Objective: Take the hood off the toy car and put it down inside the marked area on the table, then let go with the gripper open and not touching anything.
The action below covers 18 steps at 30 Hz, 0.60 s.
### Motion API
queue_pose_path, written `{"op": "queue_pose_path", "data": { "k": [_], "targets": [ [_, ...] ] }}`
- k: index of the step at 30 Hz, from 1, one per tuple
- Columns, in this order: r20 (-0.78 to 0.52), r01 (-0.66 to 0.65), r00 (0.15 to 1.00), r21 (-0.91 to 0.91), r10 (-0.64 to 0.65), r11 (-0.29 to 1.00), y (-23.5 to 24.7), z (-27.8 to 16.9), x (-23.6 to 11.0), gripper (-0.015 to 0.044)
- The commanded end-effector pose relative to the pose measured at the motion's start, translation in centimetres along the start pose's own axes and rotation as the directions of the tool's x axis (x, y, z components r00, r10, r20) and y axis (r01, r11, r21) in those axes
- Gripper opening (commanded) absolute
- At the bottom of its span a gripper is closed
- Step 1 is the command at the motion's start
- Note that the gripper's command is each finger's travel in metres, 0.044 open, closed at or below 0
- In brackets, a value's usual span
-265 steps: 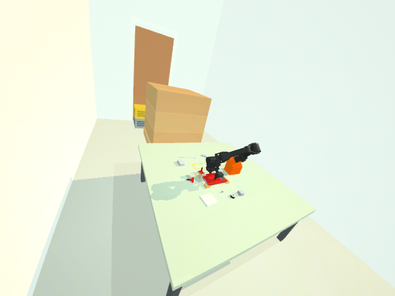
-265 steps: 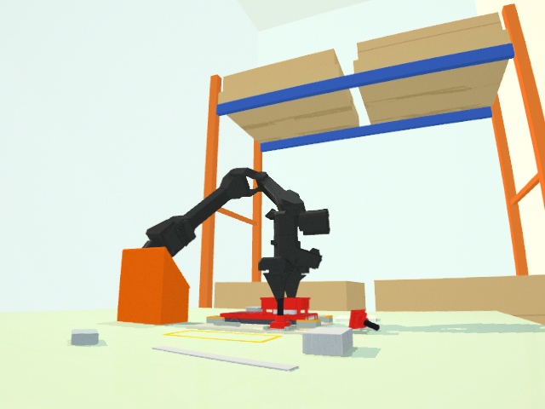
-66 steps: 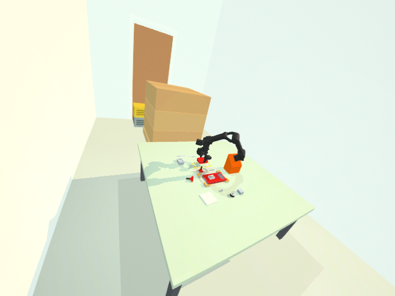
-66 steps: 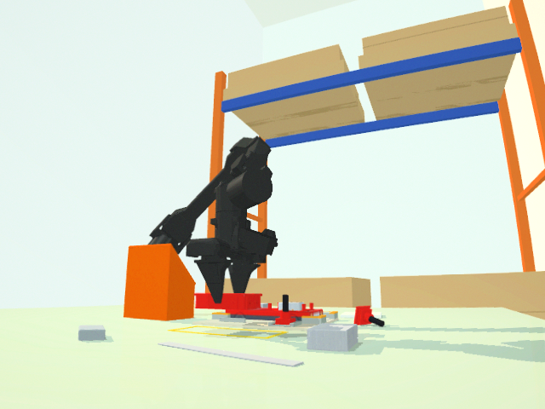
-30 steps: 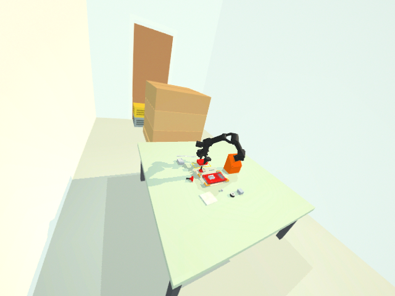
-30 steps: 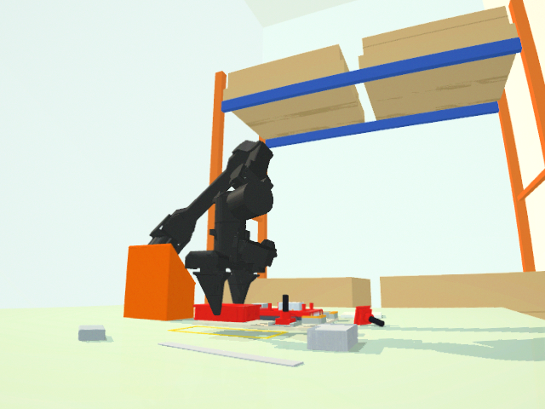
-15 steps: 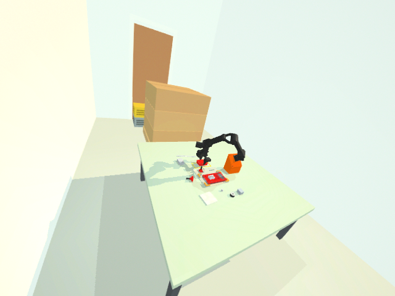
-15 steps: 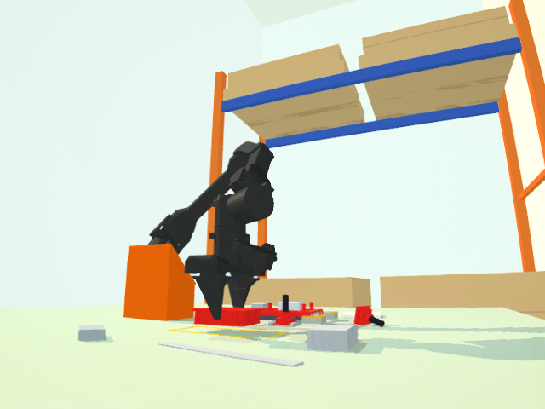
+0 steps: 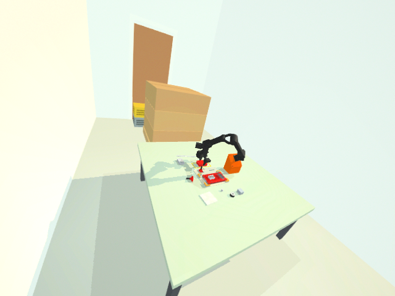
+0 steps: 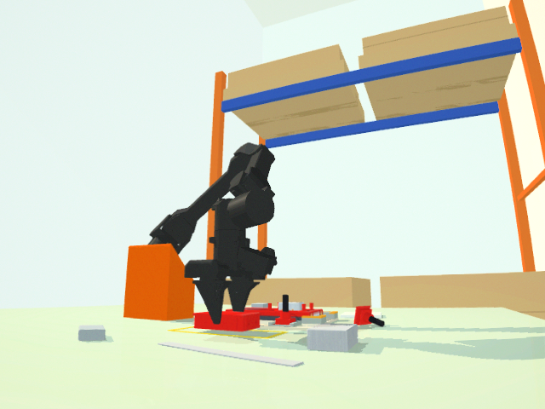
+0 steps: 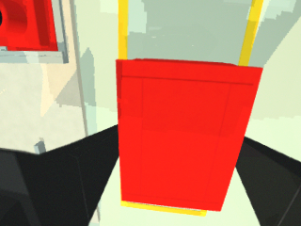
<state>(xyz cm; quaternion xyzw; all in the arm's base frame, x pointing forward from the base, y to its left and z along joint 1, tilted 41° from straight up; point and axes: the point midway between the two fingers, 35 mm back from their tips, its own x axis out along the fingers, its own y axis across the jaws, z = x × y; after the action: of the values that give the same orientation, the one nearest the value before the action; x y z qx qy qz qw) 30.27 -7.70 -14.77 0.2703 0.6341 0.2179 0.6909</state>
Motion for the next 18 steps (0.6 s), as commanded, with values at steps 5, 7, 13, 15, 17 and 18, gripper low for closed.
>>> {"op": "queue_pose_path", "data": {
  "k": [5,7,13,15,17,18],
  "targets": [
    [0.0,-0.005,1.0,0.004,0.005,1.0,0.11,-0.05,0.49,0.0],
    [0.0,-0.005,1.0,0.004,0.005,1.0,0.11,-0.05,0.59,0.0],
    [0.0,0.0,1.0,0.0,0.0,1.0,0.02,-0.02,0.48,0.0079],
    [0.0,0.0,1.0,0.0,0.0,1.0,0.02,-0.02,0.48,0.0131],
    [0.0,0.0,1.0,0.0,0.0,1.0,0.02,-0.02,0.48,0.0184],
    [0.0,0.0,1.0,0.0,0.0,1.0,0.02,-0.02,0.48,0.021]
  ]
}}
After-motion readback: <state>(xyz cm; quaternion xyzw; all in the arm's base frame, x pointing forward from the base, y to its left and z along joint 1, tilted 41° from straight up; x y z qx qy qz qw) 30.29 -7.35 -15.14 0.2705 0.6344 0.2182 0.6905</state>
